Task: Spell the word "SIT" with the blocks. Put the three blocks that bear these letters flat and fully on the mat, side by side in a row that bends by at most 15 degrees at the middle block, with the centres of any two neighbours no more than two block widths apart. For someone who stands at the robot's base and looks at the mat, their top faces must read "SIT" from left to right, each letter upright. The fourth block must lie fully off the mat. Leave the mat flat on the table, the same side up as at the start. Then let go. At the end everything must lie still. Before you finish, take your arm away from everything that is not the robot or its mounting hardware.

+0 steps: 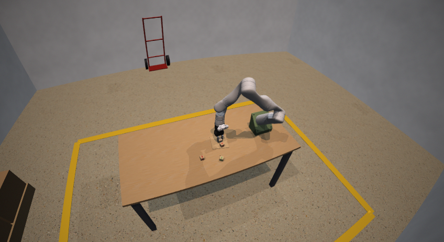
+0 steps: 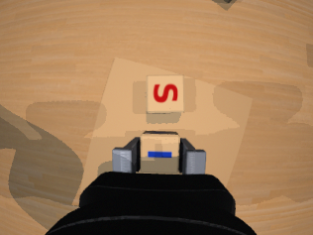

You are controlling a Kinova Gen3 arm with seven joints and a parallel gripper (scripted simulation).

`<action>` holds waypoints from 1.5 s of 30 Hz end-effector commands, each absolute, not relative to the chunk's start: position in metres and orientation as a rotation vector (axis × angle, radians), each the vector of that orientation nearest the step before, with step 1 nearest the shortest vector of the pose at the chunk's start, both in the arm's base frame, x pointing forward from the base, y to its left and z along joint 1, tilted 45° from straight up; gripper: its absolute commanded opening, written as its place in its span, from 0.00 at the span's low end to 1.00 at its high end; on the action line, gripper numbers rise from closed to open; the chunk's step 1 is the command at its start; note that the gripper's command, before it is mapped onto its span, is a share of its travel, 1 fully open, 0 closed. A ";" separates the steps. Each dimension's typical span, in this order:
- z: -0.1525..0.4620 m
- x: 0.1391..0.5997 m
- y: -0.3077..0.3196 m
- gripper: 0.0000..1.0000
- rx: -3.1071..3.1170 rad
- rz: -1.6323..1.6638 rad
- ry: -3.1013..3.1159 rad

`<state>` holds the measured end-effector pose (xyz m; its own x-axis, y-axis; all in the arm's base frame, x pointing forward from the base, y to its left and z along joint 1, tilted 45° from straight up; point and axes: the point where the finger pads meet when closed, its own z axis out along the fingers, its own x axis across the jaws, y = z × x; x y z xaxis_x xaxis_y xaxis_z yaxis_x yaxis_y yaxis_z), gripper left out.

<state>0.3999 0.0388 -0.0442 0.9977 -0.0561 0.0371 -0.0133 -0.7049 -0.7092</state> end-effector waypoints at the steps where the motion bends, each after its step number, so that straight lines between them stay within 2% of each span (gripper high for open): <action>1: -0.044 0.400 0.040 0.57 -2.352 -0.076 0.042; 45: -0.045 0.406 0.038 0.57 -2.354 -0.082 0.035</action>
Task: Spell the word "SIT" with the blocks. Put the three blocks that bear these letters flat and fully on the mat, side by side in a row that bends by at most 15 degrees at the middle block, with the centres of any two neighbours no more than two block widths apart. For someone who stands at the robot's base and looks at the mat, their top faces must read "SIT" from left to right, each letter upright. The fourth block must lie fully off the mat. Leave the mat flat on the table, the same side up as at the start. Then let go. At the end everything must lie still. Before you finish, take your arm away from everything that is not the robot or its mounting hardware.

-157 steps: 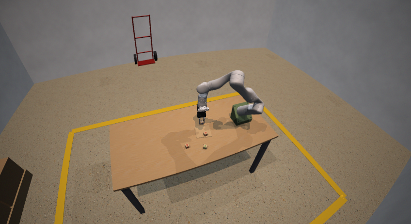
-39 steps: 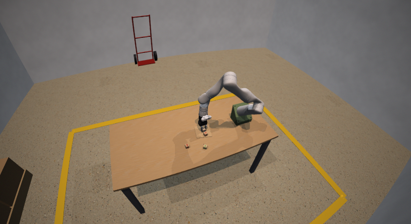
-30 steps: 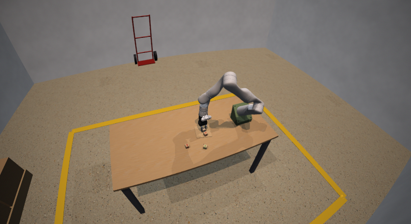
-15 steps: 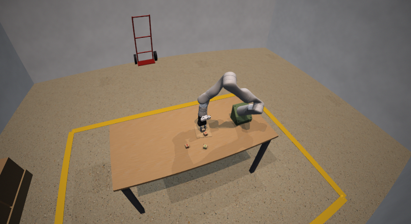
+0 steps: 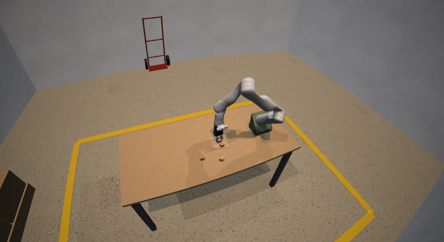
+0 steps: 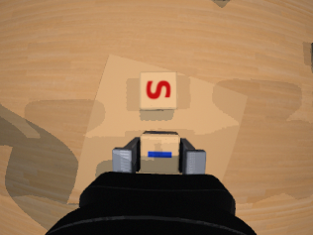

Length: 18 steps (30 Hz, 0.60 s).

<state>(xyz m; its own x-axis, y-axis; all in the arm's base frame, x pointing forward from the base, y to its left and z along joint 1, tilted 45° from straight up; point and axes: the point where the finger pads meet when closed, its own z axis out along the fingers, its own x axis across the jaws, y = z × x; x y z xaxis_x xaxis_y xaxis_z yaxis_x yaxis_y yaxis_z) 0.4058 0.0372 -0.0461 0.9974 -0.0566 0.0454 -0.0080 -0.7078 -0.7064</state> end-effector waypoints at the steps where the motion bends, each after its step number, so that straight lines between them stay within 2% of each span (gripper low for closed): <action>1: -0.045 0.406 0.038 0.57 -2.354 -0.082 0.035; 18: -0.045 0.403 0.039 0.57 -2.352 -0.078 0.036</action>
